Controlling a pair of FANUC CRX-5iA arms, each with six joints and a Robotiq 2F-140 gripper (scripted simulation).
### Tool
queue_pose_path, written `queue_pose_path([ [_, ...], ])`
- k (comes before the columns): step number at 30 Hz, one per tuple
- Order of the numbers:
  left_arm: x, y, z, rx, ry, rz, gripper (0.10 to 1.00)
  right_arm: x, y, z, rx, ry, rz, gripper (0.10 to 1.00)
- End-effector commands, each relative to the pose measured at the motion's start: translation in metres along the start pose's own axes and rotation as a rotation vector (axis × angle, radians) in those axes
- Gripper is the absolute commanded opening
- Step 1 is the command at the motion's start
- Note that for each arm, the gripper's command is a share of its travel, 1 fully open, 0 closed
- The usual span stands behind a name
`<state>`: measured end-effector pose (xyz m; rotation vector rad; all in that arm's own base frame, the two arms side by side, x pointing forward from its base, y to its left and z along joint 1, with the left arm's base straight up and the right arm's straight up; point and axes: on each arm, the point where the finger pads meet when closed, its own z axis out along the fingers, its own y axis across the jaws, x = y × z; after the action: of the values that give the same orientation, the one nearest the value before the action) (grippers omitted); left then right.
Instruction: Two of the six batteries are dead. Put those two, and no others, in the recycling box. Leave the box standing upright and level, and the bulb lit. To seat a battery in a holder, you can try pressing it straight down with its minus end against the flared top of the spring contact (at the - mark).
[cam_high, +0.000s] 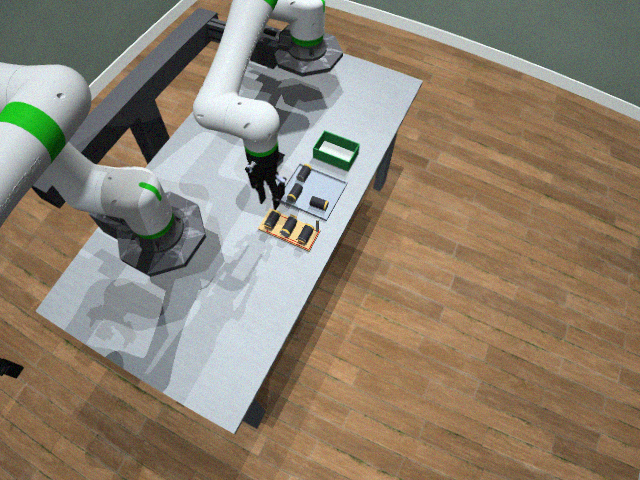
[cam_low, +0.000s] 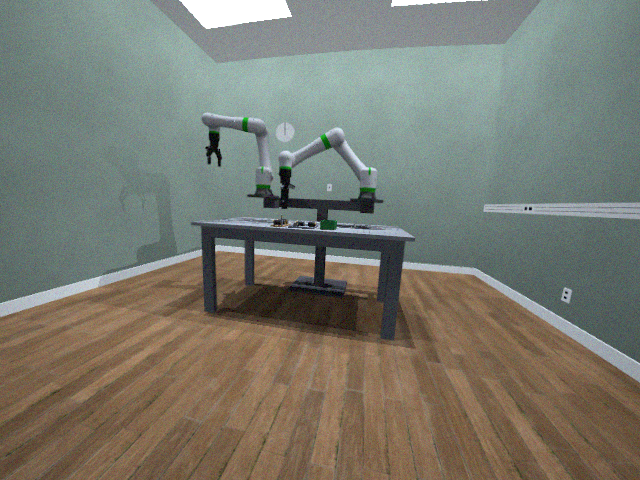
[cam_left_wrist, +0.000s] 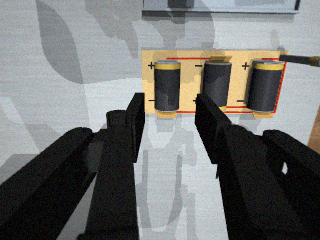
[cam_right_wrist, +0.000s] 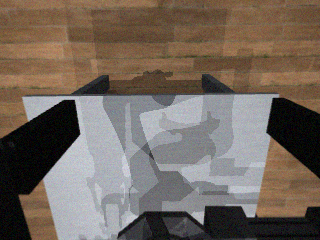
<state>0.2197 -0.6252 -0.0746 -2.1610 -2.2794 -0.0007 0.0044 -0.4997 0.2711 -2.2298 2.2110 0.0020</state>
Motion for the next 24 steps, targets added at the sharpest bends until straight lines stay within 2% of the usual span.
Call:
queue_pose_path([
  [1, -0.001, 0.000, -0.002, -0.001, -0.003, -0.001, 0.364, 0.000, 0.000, -0.001, 0.000, 0.002, 0.000, 1.000],
  [18, -0.001, 0.000, -0.001, -0.001, -0.003, -0.013, 0.364, 0.000, 0.000, -0.001, 0.000, 0.002, 0.000, 1.000],
  [21, -0.001, 0.000, 0.025, -0.001, -0.003, -0.013, 0.364, 0.000, 0.000, -0.001, 0.000, 0.002, 0.000, 1.000],
  [23, -0.001, 0.000, 0.025, -0.001, -0.003, -0.013, 0.364, 0.000, 0.000, -0.001, 0.000, 0.002, 0.000, 1.000],
  [24, -0.001, 0.000, 0.038, -0.001, -0.003, -0.013, 0.364, 0.000, 0.000, -0.001, 0.000, 0.002, 0.000, 1.000],
])
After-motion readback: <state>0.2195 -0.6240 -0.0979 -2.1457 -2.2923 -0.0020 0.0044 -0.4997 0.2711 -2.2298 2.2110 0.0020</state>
